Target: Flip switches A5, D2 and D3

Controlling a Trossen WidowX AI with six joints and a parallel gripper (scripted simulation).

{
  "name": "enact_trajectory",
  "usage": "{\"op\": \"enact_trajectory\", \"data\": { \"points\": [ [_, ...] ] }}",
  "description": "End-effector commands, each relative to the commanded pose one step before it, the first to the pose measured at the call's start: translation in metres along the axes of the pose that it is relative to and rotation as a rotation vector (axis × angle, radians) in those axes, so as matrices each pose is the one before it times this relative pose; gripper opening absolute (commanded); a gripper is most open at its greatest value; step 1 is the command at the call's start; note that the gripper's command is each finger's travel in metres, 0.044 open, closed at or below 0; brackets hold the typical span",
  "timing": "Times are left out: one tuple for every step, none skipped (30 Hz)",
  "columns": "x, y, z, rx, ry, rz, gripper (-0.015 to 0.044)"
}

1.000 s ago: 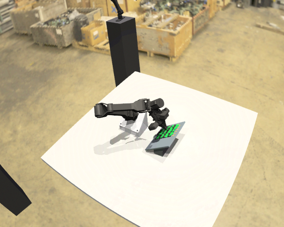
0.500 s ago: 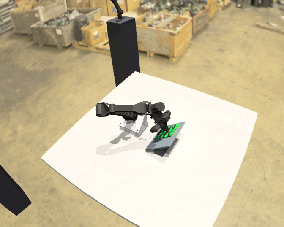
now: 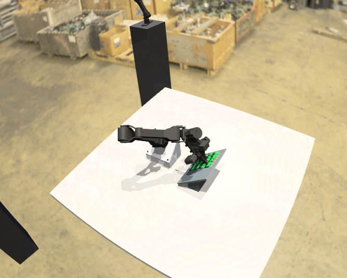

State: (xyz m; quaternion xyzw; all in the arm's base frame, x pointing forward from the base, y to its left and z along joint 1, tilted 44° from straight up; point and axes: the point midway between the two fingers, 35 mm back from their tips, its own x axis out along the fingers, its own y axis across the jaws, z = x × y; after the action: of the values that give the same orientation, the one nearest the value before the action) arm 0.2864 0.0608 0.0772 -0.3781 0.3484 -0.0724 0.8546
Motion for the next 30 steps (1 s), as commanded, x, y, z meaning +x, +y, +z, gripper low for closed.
{"op": "enact_trajectory", "data": {
  "points": [
    [0.00030, 0.00061, 0.00011, -0.0032, -0.00121, 0.00379, 0.0000],
    [0.00000, 0.00000, 0.00000, 0.0000, 0.00000, 0.00000, 0.0000],
    [0.00000, 0.00000, 0.00000, 0.0000, 0.00000, 0.00000, 0.0000],
    [0.00000, 0.00000, 0.00000, 0.0000, 0.00000, 0.00000, 0.0000],
    [0.00000, 0.00000, 0.00000, 0.0000, 0.00000, 0.00000, 0.0000],
    [0.00000, 0.00000, 0.00000, 0.0000, 0.00000, 0.00000, 0.0000],
    [0.00000, 0.00000, 0.00000, 0.0000, 0.00000, 0.00000, 0.0000],
    [0.00000, 0.00000, 0.00000, 0.0000, 0.00000, 0.00000, 0.0000],
    [0.00013, 0.00000, 0.00000, 0.0000, -0.00001, 0.00000, 0.0000],
    [0.00013, 0.00000, 0.00000, 0.0000, -0.00001, -0.00001, 0.0000],
    [0.00013, 0.00000, 0.00000, 0.0000, -0.00001, -0.00001, 0.0000],
    [0.00013, 0.00000, 0.00000, 0.0000, -0.00001, -0.00001, 0.0000],
    [0.00013, 0.00000, 0.00000, 0.0000, -0.00001, -0.00001, 0.0000],
    [0.00013, 0.00000, 0.00000, 0.0000, -0.00001, -0.00001, 0.0000],
    [0.00013, 0.00000, 0.00000, 0.0000, -0.00001, -0.00001, 0.0000],
    [0.00013, 0.00000, 0.00000, 0.0000, -0.00001, -0.00001, 0.0000],
    [0.00013, 0.00000, 0.00000, 0.0000, -0.00001, -0.00001, 0.0000],
    [0.00013, 0.00000, 0.00000, 0.0000, -0.00001, -0.00001, 0.0000],
    [0.00013, 0.00000, 0.00000, 0.0000, -0.00001, -0.00001, 0.0000],
    [0.00013, 0.00000, 0.00000, 0.0000, -0.00001, -0.00001, 0.0000],
    [0.00013, 0.00000, 0.00000, 0.0000, -0.00001, -0.00001, 0.0000],
    [0.00013, 0.00000, 0.00000, 0.0000, -0.00001, -0.00001, 0.0000],
    [0.00013, 0.00000, 0.00000, 0.0000, -0.00001, -0.00001, 0.0000],
    [0.00013, 0.00000, 0.00000, 0.0000, -0.00001, -0.00001, 0.0000],
    [0.00013, 0.00000, 0.00000, 0.0000, -0.00001, -0.00001, 0.0000],
    [0.00013, 0.00000, 0.00000, 0.0000, -0.00001, -0.00001, 0.0000],
    [0.00013, 0.00000, 0.00000, 0.0000, -0.00001, -0.00001, 0.0000],
    [0.00013, 0.00000, 0.00000, 0.0000, -0.00001, -0.00001, 0.0000],
    [0.00013, 0.00000, 0.00000, 0.0000, -0.00001, -0.00001, 0.0000],
    [0.00013, 0.00000, 0.00000, 0.0000, 0.00000, -0.00001, 0.0000]
  ]
}}
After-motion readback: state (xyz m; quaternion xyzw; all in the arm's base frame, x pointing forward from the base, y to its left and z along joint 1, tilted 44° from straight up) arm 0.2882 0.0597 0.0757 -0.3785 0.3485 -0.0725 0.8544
